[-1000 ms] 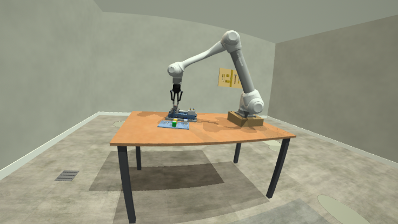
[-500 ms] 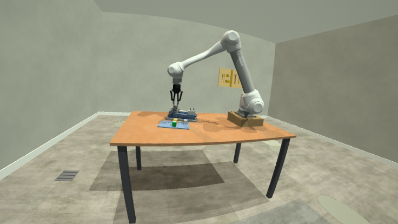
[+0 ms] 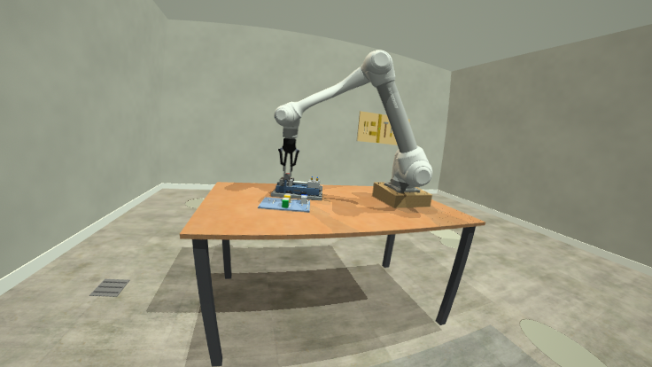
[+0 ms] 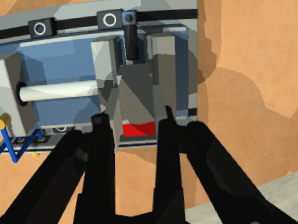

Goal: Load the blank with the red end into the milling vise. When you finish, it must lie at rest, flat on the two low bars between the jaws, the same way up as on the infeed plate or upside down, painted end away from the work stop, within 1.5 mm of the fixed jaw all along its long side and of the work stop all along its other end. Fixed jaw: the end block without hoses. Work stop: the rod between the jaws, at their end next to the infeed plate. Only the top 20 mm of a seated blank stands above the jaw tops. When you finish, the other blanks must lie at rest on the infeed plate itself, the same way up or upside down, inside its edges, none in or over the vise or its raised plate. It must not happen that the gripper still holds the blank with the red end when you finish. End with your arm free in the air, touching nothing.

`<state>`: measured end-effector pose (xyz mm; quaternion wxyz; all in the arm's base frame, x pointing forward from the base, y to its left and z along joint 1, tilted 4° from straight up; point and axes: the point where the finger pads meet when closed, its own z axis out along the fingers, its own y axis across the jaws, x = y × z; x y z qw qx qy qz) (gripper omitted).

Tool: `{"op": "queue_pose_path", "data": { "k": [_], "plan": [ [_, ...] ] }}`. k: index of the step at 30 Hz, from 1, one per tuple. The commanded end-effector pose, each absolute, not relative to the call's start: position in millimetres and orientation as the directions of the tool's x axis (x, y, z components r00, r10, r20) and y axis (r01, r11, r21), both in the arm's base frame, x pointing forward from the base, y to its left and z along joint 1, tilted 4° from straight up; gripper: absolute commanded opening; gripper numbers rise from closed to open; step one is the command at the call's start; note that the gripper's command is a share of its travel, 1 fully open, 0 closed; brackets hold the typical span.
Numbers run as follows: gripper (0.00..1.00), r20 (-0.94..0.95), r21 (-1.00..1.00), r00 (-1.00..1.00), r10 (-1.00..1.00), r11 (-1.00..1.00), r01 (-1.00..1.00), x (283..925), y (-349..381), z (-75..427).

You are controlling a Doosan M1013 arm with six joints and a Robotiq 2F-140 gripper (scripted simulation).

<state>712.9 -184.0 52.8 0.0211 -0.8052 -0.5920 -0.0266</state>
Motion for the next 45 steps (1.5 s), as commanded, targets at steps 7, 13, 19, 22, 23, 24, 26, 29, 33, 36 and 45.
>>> {"op": "queue_pose_path", "data": {
  "k": [7, 13, 19, 22, 23, 24, 26, 29, 33, 36, 45],
  "plan": [
    [0.0, 0.068, -0.002, 0.298, 0.952, -0.298, 0.954, 713.0, -183.9, 52.1],
    [0.0, 0.068, -0.002, 0.298, 0.952, -0.298, 0.954, 713.0, -183.9, 51.6],
    [0.0, 0.068, -0.002, 0.298, 0.952, -0.298, 0.954, 713.0, -183.8, 50.9],
    [0.0, 0.068, -0.002, 0.298, 0.952, -0.298, 0.954, 713.0, -183.8, 50.5],
    [0.0, 0.068, -0.002, 0.298, 0.952, -0.298, 0.954, 713.0, -183.8, 50.3],
    [0.0, 0.068, -0.002, 0.298, 0.952, -0.298, 0.954, 713.0, -183.8, 50.2],
    [0.0, 0.068, -0.002, 0.298, 0.952, -0.298, 0.954, 713.0, -183.8, 49.9],
    [0.0, 0.068, -0.002, 0.298, 0.952, -0.298, 0.954, 713.0, -183.7, 49.4],
    [0.0, 0.068, -0.002, 0.298, 0.952, -0.298, 0.954, 713.3, -183.5, 49.4],
    [0.0, 0.068, -0.002, 0.298, 0.952, -0.298, 0.954, 713.7, -183.0, 49.4],
    [0.0, 0.068, -0.002, 0.298, 0.952, -0.298, 0.954, 715.0, -181.8, 49.5]
  ]
}}
